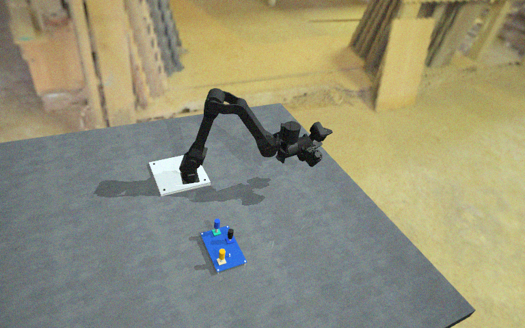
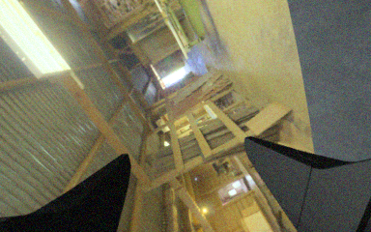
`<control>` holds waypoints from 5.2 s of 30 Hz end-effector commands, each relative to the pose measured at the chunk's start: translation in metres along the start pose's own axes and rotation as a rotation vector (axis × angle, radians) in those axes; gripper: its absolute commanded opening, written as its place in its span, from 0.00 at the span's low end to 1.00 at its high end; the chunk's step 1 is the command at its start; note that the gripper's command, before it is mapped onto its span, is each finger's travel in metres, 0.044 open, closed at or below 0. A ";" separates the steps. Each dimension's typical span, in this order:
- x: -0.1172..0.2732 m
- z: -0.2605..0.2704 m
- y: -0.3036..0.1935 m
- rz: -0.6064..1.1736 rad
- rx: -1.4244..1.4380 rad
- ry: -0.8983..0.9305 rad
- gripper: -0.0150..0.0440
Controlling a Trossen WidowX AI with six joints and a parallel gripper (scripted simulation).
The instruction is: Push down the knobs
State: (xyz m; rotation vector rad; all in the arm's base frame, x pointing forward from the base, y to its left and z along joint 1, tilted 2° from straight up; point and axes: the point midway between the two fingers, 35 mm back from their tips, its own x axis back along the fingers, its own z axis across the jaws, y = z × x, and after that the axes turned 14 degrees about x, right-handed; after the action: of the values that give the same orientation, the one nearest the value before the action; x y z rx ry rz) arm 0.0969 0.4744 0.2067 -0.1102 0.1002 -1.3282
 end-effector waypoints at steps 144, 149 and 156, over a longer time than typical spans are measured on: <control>0.444 -0.081 0.152 -1.849 -1.660 -0.513 0.25; 0.444 -0.080 0.152 -1.849 -1.660 -0.513 0.25; 0.444 -0.080 0.152 -1.849 -1.660 -0.513 0.25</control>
State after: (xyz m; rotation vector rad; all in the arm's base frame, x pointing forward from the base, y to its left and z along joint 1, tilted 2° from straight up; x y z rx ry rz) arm 0.3375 0.0775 0.1017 -2.4097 0.7733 -2.5268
